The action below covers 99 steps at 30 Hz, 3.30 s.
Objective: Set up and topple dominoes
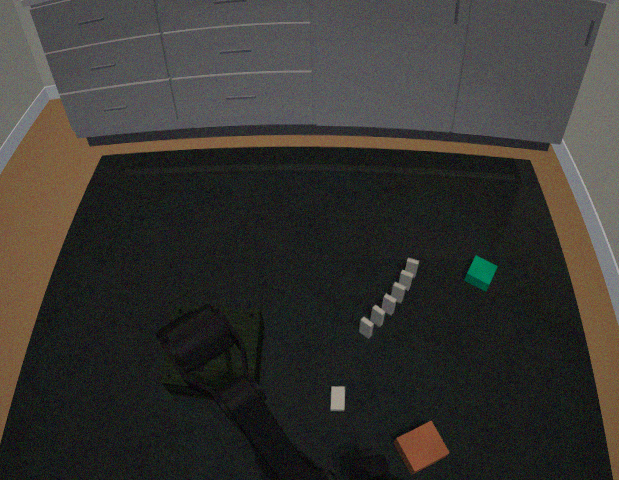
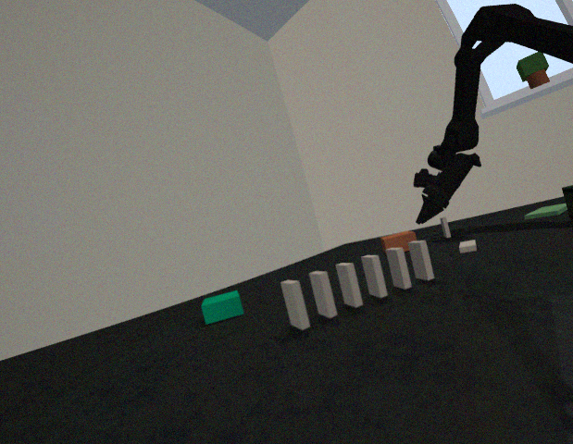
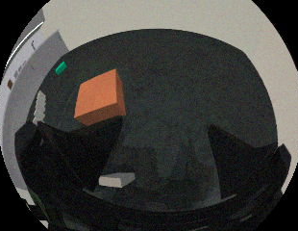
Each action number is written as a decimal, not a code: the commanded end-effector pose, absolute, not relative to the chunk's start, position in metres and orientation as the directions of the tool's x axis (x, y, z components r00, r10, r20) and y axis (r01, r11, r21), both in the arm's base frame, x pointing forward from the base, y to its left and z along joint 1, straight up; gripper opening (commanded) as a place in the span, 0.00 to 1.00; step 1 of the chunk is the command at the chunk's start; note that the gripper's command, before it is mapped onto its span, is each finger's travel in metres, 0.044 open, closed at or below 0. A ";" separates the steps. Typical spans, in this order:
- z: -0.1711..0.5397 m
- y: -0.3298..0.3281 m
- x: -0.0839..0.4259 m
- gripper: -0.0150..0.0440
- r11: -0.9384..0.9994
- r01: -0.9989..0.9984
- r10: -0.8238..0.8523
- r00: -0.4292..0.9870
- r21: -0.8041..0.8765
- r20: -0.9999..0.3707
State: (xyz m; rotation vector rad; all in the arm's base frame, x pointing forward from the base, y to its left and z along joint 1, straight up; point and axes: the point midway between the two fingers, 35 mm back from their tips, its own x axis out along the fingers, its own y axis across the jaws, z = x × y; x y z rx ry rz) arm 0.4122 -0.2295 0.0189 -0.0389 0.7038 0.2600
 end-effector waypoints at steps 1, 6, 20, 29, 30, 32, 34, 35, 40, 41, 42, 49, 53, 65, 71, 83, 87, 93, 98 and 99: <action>0.065 -0.208 0.400 1.00 0.921 -0.377 0.024 0.300 -0.096 -0.954; 0.073 -0.197 0.380 1.00 0.903 -0.425 0.011 0.160 -0.059 -0.987; 0.086 -0.188 0.361 1.00 0.879 -0.476 -0.016 0.031 -0.029 -0.999; 0.073 -0.189 0.363 1.00 0.879 -0.476 -0.016 0.031 -0.029 -0.999; 0.063 -0.190 0.363 1.00 0.879 -0.476 -0.016 0.031 -0.029 -0.999; 0.044 -0.190 0.364 1.00 0.879 -0.476 -0.016 0.031 -0.029 -0.999; 0.027 -0.190 0.363 1.00 0.879 -0.476 -0.016 0.030 -0.029 -0.999; 0.023 -0.189 0.363 1.00 0.879 -0.476 -0.016 0.030 -0.029 -0.999; 0.021 -0.190 0.363 1.00 0.879 -0.476 -0.016 0.030 -0.029 -0.999; 0.020 -0.190 0.363 1.00 0.879 -0.476 -0.016 0.030 -0.029 -0.999; 0.019 -0.190 0.363 1.00 0.879 -0.476 -0.016 0.030 -0.029 -0.999; 0.007 -0.190 0.363 1.00 0.879 -0.476 -0.016 0.030 -0.029 -0.999; 0.006 -0.190 0.363 1.00 0.879 -0.476 -0.016 0.030 -0.029 -0.999; 0.006 -0.190 0.363 0.47 0.879 -0.476 -0.016 0.030 -0.029 -0.999; 0.006 -0.190 0.363 0.44 0.879 -0.476 -0.016 0.030 -0.029 -0.999; 0.113 -0.190 0.365 0.44 0.881 -0.472 -0.014 0.033 -0.028 -0.999; 0.142 -0.187 0.359 0.44 0.882 -0.471 -0.014 0.033 -0.027 -0.999; 0.143 -0.159 0.365 0.44 0.861 -0.508 -0.011 0.033 -0.026 -0.999; 0.145 -0.073 0.369 0.44 0.786 -0.618 -0.003 0.033 -0.023 -0.999; 0.145 -0.055 0.367 0.44 0.769 -0.639 -0.002 0.033 -0.022 -0.999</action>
